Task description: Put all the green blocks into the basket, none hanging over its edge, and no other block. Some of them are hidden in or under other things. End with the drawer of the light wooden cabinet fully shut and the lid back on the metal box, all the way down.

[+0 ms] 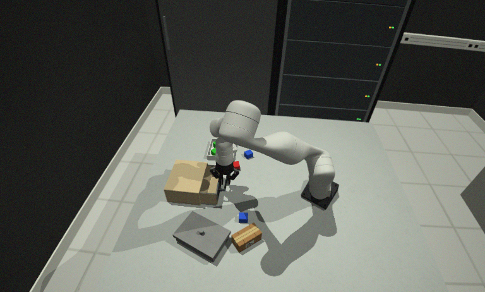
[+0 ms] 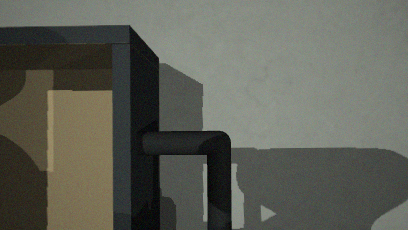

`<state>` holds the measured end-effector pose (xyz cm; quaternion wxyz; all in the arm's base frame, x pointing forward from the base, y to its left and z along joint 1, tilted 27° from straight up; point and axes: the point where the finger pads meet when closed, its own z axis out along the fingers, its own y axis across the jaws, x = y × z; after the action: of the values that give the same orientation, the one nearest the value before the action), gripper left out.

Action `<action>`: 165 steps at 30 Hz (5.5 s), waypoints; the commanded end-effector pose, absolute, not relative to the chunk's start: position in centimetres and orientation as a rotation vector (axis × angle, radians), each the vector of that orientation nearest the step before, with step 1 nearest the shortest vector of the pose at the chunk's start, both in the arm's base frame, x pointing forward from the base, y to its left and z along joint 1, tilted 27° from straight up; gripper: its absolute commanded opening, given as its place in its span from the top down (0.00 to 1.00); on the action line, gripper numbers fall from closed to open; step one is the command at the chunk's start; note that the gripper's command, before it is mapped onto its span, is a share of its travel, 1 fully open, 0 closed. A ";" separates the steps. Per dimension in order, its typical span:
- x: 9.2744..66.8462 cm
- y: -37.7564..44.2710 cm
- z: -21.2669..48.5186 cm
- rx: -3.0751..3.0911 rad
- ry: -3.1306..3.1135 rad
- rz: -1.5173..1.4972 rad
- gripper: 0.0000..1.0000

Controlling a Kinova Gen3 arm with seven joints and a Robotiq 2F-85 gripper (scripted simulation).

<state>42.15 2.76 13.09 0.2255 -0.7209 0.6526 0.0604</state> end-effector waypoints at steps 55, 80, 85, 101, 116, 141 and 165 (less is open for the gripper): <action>48.5 3.1 15.0 -1.994 1.796 0.177 0.70; 49.7 3.2 15.2 -1.991 1.800 0.181 0.70; 49.7 3.2 15.2 -1.991 1.800 0.181 0.70; 49.7 3.2 15.2 -1.991 1.800 0.181 0.70; 49.7 3.2 15.2 -1.991 1.800 0.181 0.70; 49.7 3.2 15.2 -1.991 1.800 0.181 0.70; 49.4 2.4 17.0 -1.993 1.797 0.179 0.70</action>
<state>49.46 2.59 16.15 0.2225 -0.7220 0.6519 0.0648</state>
